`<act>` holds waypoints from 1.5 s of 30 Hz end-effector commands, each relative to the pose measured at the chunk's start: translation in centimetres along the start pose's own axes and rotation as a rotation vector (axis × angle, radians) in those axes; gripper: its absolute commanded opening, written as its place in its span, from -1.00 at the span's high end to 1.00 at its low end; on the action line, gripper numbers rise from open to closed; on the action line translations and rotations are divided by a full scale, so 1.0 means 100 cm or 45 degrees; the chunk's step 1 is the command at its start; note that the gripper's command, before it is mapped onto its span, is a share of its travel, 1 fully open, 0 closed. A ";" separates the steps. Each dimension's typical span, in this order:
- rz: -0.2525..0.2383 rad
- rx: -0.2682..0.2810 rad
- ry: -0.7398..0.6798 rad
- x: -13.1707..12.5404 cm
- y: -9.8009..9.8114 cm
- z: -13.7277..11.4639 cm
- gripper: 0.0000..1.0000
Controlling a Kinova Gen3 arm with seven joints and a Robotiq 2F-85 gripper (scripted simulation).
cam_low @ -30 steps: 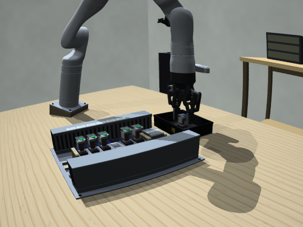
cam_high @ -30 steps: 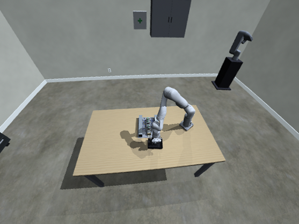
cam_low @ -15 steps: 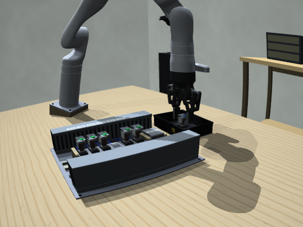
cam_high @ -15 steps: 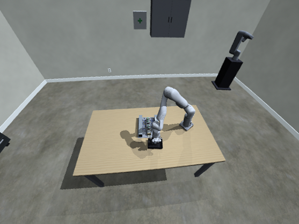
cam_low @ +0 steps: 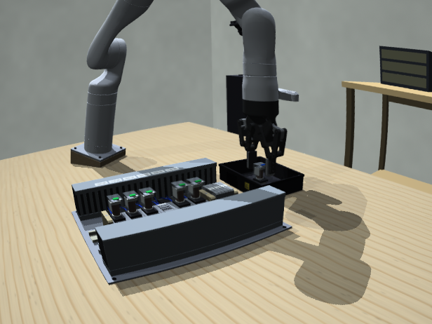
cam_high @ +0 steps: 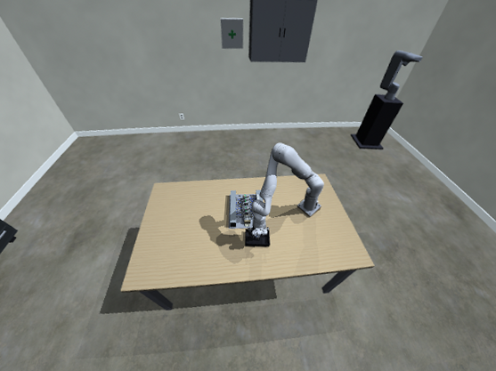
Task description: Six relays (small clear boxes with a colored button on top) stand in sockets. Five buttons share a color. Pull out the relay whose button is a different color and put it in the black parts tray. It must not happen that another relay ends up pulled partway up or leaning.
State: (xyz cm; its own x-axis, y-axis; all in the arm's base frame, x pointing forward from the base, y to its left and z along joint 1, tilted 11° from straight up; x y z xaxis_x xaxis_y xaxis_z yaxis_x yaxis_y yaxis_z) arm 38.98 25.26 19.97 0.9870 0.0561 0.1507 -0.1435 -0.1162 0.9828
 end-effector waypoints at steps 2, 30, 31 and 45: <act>0.005 0.002 -0.001 0.001 0.003 0.000 -0.22; 0.005 0.002 -0.001 0.001 0.014 0.000 -0.22; 0.005 0.002 -0.001 0.001 0.015 0.000 -0.22; 0.005 0.002 -0.001 0.001 0.020 0.000 -0.22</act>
State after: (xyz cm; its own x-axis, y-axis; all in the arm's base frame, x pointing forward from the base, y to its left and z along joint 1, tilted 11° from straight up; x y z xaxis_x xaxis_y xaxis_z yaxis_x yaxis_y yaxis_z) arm 38.72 25.04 21.76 0.9870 0.0561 0.1507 -0.1435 -0.1162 0.9828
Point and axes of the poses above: the point where the finger pads meet when closed, its own y axis back along the fingers, its own x axis across the jaws, z = x × y, the point moved 10 cm from there along y, back along the fingers, and after that the axes turned 1 degree about y, right-handed, at the moved point
